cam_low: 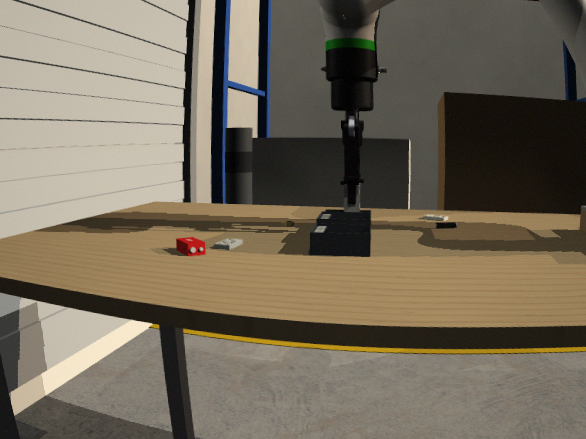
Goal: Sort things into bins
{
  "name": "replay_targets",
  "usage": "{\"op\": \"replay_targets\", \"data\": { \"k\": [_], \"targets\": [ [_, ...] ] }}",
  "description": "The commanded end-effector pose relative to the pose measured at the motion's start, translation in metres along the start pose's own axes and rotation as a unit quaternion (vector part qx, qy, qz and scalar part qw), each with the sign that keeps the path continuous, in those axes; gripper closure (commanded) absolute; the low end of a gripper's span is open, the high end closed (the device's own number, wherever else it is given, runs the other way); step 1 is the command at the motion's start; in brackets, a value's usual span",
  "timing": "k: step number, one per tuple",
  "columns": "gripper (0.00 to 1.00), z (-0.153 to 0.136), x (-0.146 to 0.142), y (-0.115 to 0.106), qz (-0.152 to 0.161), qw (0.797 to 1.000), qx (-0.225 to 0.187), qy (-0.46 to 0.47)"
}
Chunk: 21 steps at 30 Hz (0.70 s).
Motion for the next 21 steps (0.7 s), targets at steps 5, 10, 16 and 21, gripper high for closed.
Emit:
{"op": "replay_targets", "data": {
  "k": [5, 10, 16, 21],
  "targets": [
    [0.71, 0.0002, 0.0001, 0.0002, 0.000, 1.000, 0.000, 0.000],
    [0.65, 0.0002, 0.0001, 0.0002, 0.000, 1.000, 0.000, 0.000],
    [0.65, 0.0002, 0.0001, 0.0002, 0.000, 1.000, 0.000, 0.000],
    [0.65, 0.0002, 0.0001, 0.0002, 0.000, 1.000, 0.000, 0.000]
  ]
}}
Point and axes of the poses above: the point where the finger pads meet when closed, its own y axis out along the fingers, its own x axis across the jaws, z = x × y, the point moved 4 cm from there along -y, back along the fingers, and after that the axes turned 8 degrees about y, right-handed, at the moved point
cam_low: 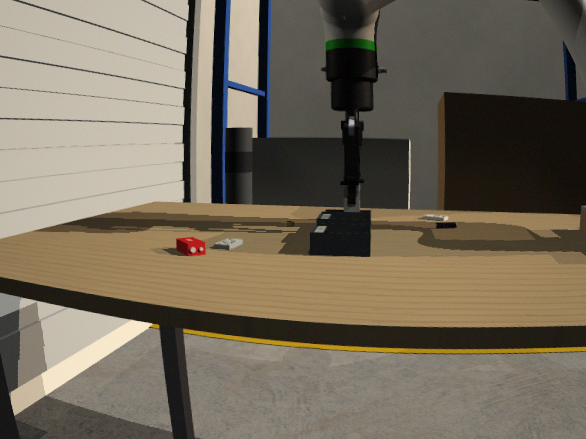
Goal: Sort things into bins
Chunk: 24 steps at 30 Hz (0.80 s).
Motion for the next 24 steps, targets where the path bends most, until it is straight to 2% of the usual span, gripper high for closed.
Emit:
{"op": "replay_targets", "data": {
  "k": [1, 6, 24],
  "targets": [
    [0.65, 0.000, 0.000, 0.000, 0.000, 1.000, 0.000, 0.000],
    [0.65, 0.000, 0.000, 0.000, 0.000, 1.000, 0.000, 0.000],
    [0.65, 0.000, 0.000, -0.022, 0.000, 1.000, 0.000, 0.000]
  ]
}}
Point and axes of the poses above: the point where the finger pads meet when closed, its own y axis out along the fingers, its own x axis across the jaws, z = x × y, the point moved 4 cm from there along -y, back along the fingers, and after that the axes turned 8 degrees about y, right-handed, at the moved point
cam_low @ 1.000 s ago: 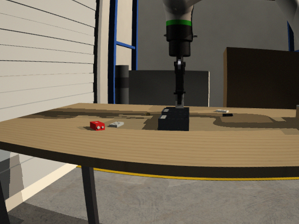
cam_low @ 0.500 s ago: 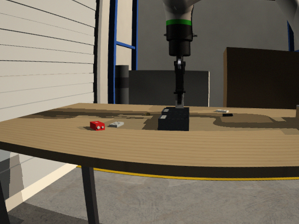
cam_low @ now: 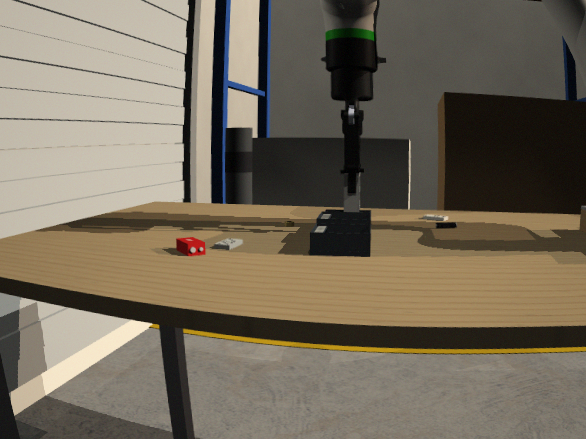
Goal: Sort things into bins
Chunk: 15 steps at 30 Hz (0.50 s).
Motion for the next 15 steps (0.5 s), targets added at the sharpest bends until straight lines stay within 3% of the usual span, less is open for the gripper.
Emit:
{"op": "replay_targets", "data": {
  "k": [1, 8, 15],
  "targets": [
    [0.65, 0.000, 0.000, -0.004, 0.000, 1.000, 0.000, 0.000],
    [0.65, 0.000, 0.000, -0.024, 0.000, 1.000, 0.000, 0.000],
    [0.65, 0.000, 0.000, -0.026, 0.000, 1.000, 0.000, 0.000]
  ]
}}
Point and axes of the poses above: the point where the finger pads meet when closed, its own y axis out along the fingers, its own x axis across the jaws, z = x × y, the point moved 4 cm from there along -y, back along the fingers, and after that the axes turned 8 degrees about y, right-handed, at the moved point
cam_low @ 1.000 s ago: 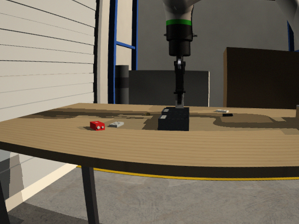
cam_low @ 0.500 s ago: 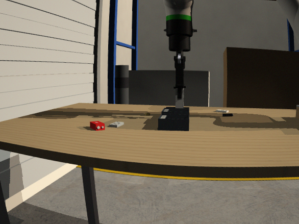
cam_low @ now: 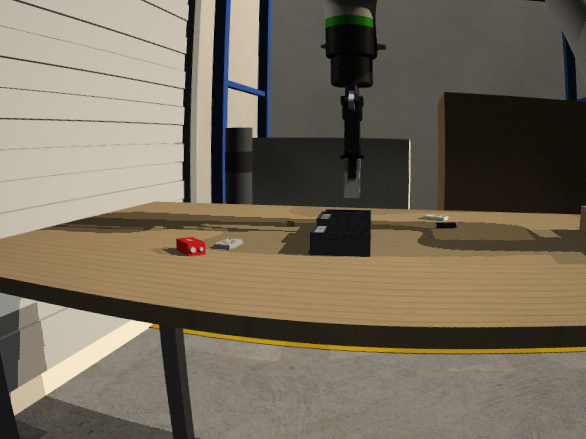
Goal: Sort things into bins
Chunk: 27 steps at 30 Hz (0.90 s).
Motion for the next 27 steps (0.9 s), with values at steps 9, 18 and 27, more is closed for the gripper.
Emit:
{"op": "replay_targets", "data": {
  "k": [9, 18, 27],
  "targets": [
    [0.67, 0.034, -0.047, -0.004, 0.001, 0.992, 0.001, 0.127],
    [0.67, 0.068, -0.094, -0.007, 0.006, 0.968, 0.004, 0.250],
    [0.67, 0.112, -0.155, -0.012, 0.005, 0.931, 0.004, 0.366]
  ]
}}
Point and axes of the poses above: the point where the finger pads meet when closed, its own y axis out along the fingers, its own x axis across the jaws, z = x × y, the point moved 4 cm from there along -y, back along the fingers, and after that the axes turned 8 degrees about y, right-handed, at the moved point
